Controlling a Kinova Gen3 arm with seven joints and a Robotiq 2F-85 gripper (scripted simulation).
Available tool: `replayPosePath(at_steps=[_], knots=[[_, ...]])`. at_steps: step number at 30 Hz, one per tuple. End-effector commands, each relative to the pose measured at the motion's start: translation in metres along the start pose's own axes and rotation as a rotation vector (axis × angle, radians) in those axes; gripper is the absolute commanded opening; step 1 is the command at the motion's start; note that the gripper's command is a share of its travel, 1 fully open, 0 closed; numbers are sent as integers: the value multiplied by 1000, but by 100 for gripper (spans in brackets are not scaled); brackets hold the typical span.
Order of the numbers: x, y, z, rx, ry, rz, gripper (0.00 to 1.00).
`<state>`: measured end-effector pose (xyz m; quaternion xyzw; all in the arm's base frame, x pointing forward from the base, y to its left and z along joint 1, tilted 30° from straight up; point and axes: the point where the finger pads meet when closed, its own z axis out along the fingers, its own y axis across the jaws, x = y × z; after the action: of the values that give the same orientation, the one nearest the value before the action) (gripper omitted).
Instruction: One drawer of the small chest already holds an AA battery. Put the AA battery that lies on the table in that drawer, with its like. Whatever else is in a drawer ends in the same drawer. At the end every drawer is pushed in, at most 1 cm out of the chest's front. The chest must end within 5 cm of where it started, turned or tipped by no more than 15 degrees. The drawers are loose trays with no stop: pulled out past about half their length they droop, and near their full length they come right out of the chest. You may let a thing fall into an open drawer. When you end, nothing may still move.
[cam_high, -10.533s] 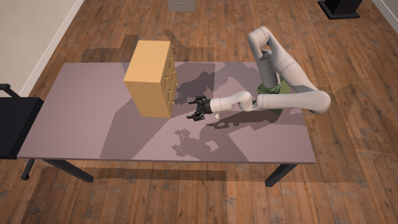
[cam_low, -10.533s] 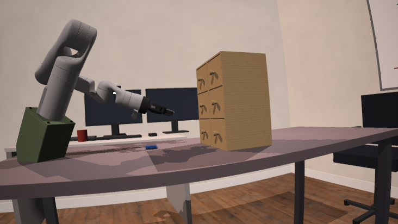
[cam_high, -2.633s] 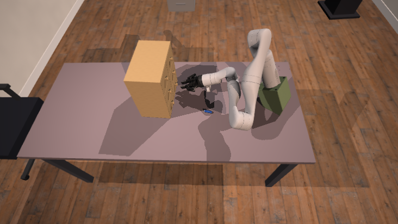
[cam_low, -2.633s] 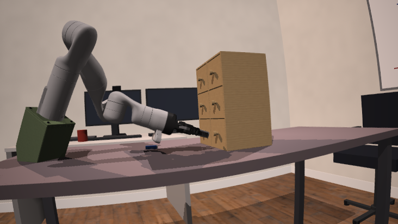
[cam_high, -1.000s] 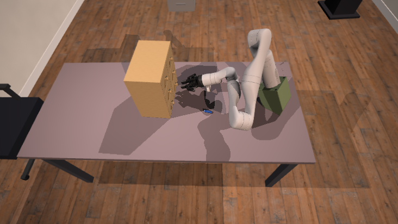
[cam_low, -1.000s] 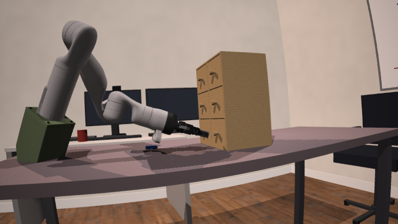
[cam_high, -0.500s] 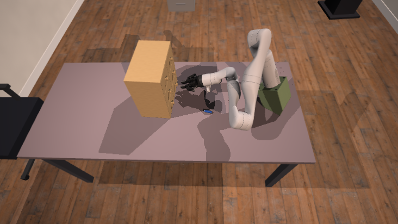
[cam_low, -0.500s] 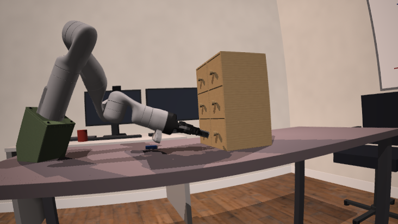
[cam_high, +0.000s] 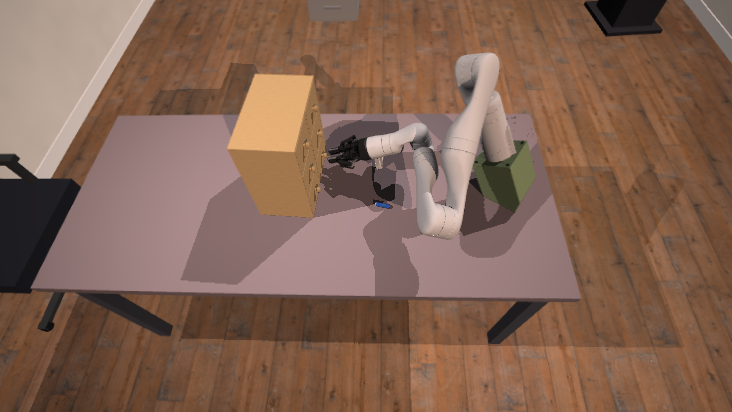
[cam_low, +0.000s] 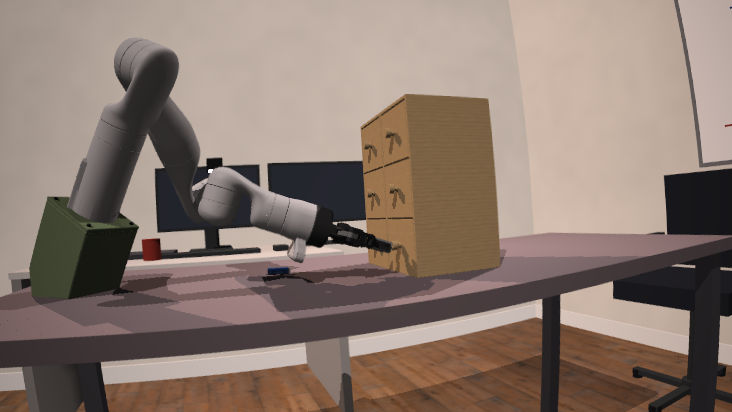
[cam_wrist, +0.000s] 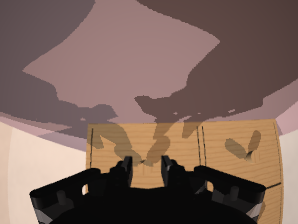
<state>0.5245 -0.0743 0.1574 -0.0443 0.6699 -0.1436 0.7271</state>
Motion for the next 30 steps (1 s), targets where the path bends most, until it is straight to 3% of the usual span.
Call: replayPosePath(at_steps=[1,11,30], knots=[[-3,-1,5,3,-4,5,33],[-8,-1,17,3,-4,5,33],[-8,-1,18,3,-4,5,33]])
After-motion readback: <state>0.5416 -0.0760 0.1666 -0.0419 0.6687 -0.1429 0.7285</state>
